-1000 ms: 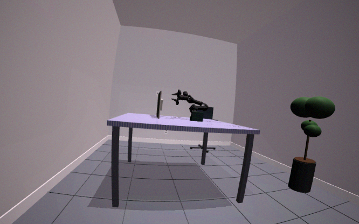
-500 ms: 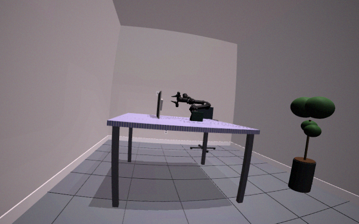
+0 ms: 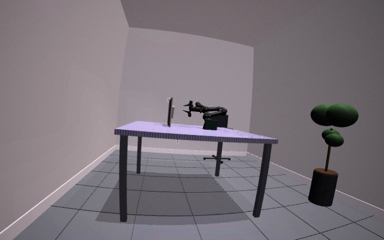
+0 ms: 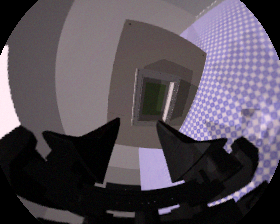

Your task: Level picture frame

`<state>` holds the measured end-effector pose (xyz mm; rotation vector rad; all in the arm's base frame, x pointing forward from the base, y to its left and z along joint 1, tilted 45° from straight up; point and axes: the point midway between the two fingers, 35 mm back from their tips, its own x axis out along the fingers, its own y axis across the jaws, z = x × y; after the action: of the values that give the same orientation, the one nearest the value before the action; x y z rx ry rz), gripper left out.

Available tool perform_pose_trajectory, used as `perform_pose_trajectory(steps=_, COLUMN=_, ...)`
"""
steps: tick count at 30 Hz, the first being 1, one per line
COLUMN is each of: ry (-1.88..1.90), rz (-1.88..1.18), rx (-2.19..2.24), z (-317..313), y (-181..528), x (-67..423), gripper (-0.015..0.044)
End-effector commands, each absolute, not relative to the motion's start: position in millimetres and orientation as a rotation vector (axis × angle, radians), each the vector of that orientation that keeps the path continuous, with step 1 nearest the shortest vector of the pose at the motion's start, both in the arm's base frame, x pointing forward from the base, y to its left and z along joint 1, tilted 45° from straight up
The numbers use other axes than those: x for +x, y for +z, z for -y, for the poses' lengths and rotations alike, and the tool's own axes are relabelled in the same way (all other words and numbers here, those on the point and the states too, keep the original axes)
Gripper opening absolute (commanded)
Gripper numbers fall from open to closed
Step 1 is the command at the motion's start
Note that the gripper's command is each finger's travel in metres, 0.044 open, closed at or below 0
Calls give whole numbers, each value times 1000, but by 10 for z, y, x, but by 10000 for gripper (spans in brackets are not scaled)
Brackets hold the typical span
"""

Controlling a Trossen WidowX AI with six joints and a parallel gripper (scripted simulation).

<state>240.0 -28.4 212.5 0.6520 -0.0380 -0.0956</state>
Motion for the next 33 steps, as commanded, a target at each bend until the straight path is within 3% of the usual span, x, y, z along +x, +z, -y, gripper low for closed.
perform_pose_trajectory(steps=1, ry=-92, rz=40, rx=657, z=283, y=2119, x=2394, gripper=260)
perform_pose_trajectory(steps=10, ry=-92, rz=41, rx=657, z=292, y=2148, x=2474, gripper=260)
perform_pose_trajectory(steps=23, ry=-91, rz=44, rx=657, z=361, y=2131, x=3185, gripper=260)
perform_pose_trajectory(steps=33, ry=-91, rz=44, rx=657, z=362, y=2128, x=3195, gripper=260)
